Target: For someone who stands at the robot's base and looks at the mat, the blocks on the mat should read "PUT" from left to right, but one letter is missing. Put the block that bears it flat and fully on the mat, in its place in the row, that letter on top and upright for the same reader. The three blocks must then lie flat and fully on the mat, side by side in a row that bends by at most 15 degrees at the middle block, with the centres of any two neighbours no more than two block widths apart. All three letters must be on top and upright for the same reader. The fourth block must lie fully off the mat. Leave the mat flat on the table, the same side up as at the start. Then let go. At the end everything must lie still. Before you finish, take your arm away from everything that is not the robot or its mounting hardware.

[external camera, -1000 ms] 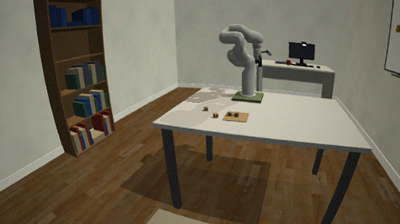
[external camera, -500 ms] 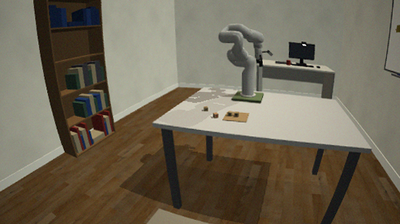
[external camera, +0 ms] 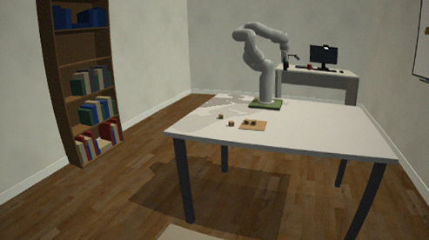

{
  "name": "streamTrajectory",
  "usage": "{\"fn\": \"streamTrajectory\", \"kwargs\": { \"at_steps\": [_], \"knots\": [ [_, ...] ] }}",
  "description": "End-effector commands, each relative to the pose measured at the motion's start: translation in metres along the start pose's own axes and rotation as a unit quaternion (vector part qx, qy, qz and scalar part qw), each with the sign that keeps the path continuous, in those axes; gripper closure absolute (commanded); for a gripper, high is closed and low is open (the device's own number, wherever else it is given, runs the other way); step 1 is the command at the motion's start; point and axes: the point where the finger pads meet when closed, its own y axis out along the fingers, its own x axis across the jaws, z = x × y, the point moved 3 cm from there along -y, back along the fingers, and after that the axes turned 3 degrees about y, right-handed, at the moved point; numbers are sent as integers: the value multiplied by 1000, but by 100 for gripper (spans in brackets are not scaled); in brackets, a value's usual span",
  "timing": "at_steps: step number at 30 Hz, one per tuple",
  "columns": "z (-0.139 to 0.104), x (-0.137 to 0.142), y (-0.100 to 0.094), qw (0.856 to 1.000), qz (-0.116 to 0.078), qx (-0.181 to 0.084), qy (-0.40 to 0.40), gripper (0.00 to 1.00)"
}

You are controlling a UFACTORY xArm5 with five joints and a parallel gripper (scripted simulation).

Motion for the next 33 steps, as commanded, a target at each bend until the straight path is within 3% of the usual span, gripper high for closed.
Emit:
{"fn": "streamTrajectory", "kwargs": {
  "at_steps": [1, 7, 9, 10, 17, 24, 26, 27, 29, 33],
  "knots": [
    [22, 3, -3, 998, -15, 0, 67, 0],
    [53, 12, -7, 985, -36, -2, 168, 0],
    [53, 12, -7, 985, -36, -2, 168, 0],
    [68, 17, -8, 976, -45, -2, 215, 0],
    [99, 32, -11, 947, -66, -4, 315, 0],
    [133, 54, -14, 901, -87, -7, 424, 0],
    [133, 54, -14, 901, -87, -7, 424, 0],
    [146, 64, -15, 879, -96, -8, 466, 0],
    [151, 68, -15, 870, -99, -8, 482, 0],
    [169, 84, -17, 834, -110, -11, 540, 0]
  ]
}}
